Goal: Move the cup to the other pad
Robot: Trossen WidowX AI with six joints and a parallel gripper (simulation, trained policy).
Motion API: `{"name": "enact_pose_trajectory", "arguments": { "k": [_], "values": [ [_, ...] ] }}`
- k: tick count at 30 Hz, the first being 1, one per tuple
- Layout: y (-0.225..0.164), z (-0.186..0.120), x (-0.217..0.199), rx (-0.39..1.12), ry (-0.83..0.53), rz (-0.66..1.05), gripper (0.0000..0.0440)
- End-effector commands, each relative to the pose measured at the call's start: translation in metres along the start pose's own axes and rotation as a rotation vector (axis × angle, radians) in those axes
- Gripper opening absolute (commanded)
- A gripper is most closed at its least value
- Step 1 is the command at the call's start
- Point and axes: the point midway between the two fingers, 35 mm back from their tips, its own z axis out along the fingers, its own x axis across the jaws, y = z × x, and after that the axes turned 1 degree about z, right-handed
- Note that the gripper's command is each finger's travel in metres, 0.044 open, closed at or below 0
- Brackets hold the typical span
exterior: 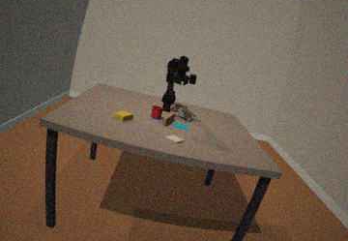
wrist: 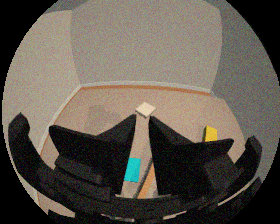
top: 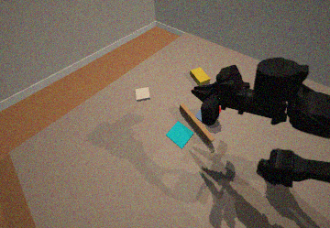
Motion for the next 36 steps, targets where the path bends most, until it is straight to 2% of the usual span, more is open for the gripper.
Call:
{"name": "enact_pose_trajectory", "arguments": {
  "k": [1,18,36],
  "values": [
    [-0.005,0.002,0.004,0.053,0.007,0.016,0.0068],
    [-0.028,0.007,0.014,0.324,-0.021,0.053,0.0083],
    [-0.054,0.006,0.009,0.603,-0.092,0.015,0.011]
  ]
}}
